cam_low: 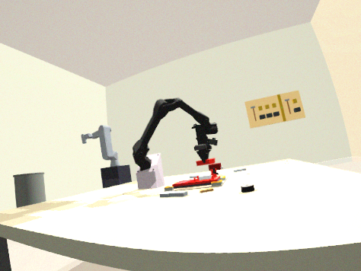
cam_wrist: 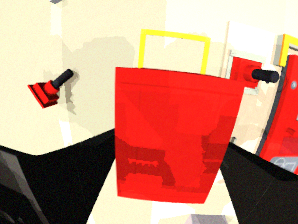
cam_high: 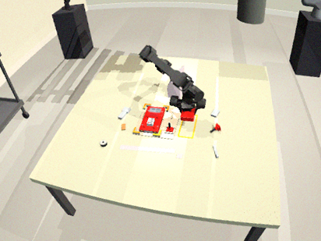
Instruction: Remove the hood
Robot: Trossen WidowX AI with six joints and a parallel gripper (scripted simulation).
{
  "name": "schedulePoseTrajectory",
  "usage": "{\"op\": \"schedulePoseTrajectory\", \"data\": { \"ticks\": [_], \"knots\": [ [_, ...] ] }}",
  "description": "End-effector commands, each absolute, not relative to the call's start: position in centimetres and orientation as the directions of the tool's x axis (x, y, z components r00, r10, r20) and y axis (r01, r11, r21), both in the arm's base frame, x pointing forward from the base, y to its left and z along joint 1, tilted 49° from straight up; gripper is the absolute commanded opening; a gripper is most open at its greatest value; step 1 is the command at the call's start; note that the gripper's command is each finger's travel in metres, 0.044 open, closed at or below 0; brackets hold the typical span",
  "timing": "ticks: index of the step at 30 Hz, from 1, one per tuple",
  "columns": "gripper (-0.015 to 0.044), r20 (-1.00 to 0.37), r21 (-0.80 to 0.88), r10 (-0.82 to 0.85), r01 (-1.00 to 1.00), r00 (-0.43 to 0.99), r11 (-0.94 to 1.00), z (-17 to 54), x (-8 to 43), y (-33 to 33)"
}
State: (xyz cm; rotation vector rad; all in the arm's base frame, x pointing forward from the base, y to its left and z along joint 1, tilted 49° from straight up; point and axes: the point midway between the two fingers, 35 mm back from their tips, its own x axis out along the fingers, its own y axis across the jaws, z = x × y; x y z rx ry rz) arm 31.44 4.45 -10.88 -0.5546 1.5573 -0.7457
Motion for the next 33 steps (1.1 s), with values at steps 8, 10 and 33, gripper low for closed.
{"op": "schedulePoseTrajectory", "data": {
  "ticks": [8,10,33],
  "knots": [
    [0.0000,-0.675,-0.737,-0.728,0.065,-0.125,0.672,-11.5,31.2,3.7],
    [0.0000,-0.674,-0.737,-0.728,0.065,-0.125,0.672,-11.6,31.2,3.6],
    [0.0000,-0.674,-0.738,-0.728,0.065,-0.125,0.672,-12.8,31.0,2.3]
  ]
}}
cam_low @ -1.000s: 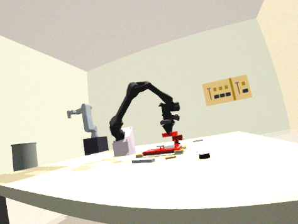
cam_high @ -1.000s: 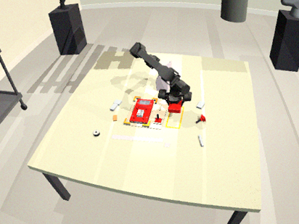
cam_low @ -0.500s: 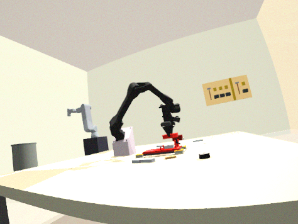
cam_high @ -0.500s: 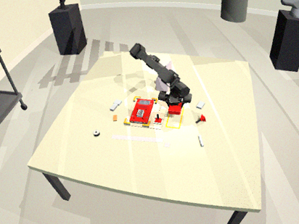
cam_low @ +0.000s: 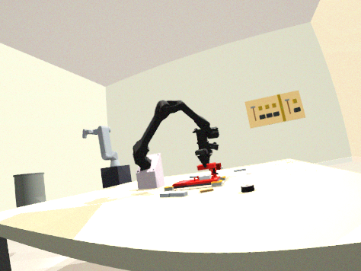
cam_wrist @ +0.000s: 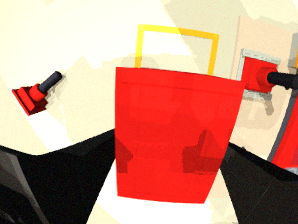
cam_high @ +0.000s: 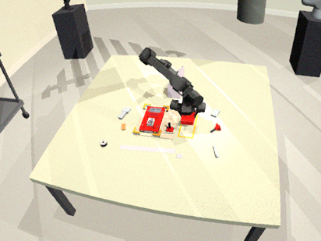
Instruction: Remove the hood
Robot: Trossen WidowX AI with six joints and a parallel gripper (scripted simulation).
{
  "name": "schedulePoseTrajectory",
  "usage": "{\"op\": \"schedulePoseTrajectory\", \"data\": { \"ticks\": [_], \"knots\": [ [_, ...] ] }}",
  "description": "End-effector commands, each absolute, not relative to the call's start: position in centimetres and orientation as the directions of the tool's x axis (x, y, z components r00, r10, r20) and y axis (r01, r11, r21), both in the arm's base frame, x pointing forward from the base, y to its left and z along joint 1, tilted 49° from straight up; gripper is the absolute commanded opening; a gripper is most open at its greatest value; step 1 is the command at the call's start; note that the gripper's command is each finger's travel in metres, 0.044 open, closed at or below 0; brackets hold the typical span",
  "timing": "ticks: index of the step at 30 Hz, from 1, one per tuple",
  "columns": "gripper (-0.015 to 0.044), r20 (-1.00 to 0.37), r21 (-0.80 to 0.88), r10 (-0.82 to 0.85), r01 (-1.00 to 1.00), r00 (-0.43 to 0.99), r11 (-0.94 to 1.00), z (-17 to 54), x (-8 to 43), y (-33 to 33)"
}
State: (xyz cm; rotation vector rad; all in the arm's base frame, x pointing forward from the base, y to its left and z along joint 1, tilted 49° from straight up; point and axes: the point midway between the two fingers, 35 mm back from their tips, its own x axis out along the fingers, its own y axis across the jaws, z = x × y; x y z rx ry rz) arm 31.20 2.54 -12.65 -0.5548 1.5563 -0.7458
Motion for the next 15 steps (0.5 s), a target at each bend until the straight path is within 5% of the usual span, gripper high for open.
{"op": "schedulePoseTrajectory", "data": {
  "ticks": [1,15],
  "knots": [
    [0.0000,-0.674,-0.738,-0.728,0.065,-0.125,0.672,-12.88,30.99,2.19],
    [0.0000,-0.673,-0.738,-0.729,0.065,-0.125,0.671,-13.59,30.80,1.37]
  ]
}}
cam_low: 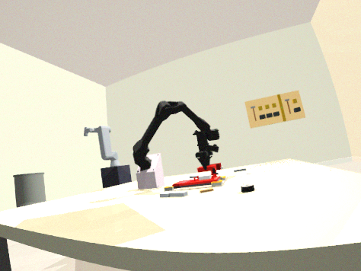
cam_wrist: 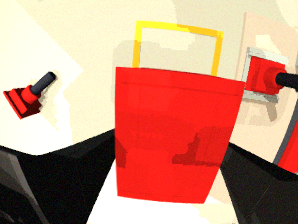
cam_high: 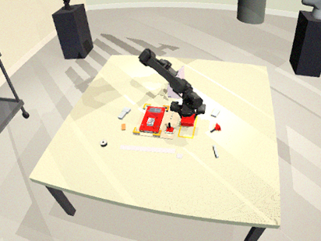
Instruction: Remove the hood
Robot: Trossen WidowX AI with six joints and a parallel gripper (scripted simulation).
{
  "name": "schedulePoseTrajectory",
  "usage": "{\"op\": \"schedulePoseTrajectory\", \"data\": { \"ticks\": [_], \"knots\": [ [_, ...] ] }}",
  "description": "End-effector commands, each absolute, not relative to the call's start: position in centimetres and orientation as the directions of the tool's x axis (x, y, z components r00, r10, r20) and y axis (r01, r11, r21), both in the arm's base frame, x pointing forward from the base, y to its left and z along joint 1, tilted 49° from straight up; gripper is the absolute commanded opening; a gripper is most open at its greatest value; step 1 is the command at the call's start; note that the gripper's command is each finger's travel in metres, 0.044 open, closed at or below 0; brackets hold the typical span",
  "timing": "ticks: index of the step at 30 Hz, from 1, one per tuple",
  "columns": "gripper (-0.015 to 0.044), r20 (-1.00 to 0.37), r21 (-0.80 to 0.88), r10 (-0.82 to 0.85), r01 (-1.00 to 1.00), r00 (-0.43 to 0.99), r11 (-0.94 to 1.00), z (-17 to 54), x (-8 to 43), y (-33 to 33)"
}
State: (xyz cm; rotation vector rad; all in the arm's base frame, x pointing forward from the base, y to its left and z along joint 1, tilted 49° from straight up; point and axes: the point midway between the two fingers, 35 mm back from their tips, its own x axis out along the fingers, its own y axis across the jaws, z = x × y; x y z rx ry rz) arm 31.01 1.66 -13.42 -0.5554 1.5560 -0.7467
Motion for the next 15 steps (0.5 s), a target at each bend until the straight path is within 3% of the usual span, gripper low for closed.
{"op": "schedulePoseTrajectory", "data": {
  "ticks": [1,15],
  "knots": [
    [0.0000,-0.673,-0.738,-0.729,0.065,-0.125,0.671,-13.64,30.79,1.32],
    [0.0000,-0.672,-0.739,-0.730,0.065,-0.126,0.670,-14.32,30.56,0.50]
  ]
}}
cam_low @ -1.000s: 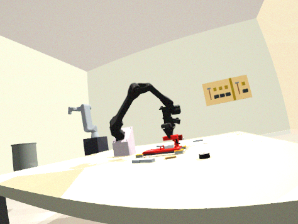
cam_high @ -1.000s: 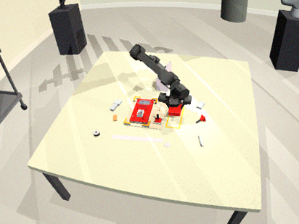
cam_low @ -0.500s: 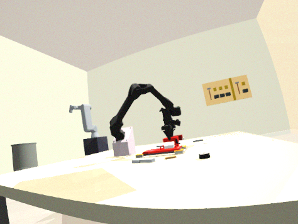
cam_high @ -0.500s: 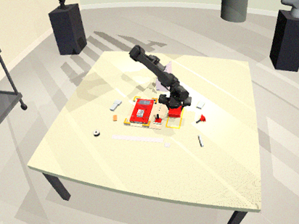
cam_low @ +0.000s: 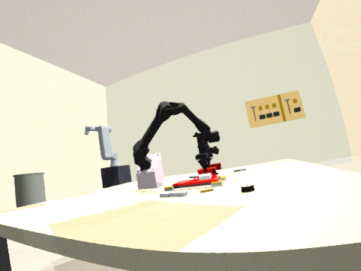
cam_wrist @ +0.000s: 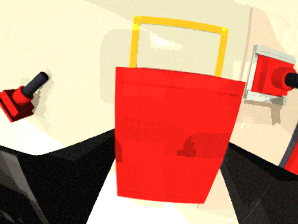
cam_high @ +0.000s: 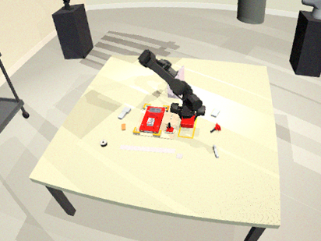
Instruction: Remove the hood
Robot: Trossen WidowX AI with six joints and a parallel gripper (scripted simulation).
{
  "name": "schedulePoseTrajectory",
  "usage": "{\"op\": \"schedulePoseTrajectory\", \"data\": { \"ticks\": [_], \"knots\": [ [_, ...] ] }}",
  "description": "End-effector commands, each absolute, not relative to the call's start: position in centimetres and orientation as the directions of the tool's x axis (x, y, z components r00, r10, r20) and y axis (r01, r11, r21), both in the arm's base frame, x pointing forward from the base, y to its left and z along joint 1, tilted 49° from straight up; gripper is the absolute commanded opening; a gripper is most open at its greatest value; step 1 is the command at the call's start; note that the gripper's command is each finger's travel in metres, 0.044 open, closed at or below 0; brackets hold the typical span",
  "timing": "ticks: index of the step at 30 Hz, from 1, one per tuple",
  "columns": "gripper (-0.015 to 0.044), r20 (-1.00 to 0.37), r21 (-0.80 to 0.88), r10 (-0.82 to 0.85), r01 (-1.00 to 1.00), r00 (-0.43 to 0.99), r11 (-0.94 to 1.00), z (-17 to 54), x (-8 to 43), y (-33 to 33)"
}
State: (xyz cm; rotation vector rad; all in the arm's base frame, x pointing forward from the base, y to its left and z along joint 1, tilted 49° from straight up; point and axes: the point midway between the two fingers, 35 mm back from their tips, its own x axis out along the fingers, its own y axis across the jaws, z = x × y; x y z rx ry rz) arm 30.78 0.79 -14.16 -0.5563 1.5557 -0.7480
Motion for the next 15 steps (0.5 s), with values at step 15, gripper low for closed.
{"op": "schedulePoseTrajectory", "data": {
  "ticks": [15],
  "knots": [
    [0.0000,-0.671,-0.740,-0.730,0.065,-0.126,0.669,-14.90,30.32,-0.22]
  ]
}}
